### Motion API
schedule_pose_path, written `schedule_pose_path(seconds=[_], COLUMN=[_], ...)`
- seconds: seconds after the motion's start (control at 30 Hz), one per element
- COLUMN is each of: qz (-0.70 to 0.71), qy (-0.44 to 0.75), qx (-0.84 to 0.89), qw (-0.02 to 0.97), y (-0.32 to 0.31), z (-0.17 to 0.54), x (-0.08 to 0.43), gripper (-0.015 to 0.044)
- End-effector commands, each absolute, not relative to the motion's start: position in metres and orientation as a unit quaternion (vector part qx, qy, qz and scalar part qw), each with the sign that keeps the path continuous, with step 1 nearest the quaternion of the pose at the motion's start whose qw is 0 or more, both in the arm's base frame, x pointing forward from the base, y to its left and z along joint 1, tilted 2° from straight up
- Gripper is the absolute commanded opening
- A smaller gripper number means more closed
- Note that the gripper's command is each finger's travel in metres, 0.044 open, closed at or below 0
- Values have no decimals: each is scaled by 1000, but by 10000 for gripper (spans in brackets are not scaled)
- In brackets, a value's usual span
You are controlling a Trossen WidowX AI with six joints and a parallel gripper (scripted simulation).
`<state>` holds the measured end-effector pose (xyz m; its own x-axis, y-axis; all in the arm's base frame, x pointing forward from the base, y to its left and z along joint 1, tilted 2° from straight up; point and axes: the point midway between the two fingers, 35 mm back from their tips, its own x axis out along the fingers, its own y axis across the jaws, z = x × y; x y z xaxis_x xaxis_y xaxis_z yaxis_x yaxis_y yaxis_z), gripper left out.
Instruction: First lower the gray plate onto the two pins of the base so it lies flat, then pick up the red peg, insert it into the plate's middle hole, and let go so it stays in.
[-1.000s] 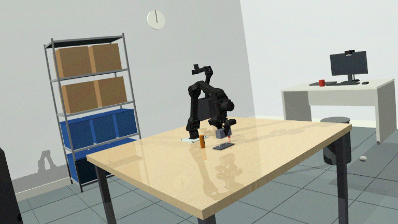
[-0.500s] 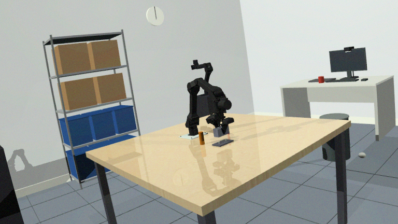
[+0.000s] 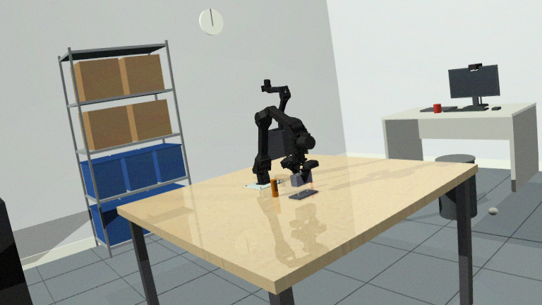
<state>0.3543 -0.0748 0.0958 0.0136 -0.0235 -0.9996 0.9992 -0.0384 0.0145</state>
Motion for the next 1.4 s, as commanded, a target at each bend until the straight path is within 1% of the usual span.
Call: schedule_pose_path(seconds=[0.0, 1.0, 1.27, 1.37], qz=[-511, -511, -511, -511], qy=[481, 481, 480, 480], qx=[506, 506, 508, 508], qw=[501, 501, 500, 500], y=[-75, -77, -76, -76], z=[96, 57, 60, 60], x=[355, 356, 356, 356], gripper=[0, 0, 0, 79])
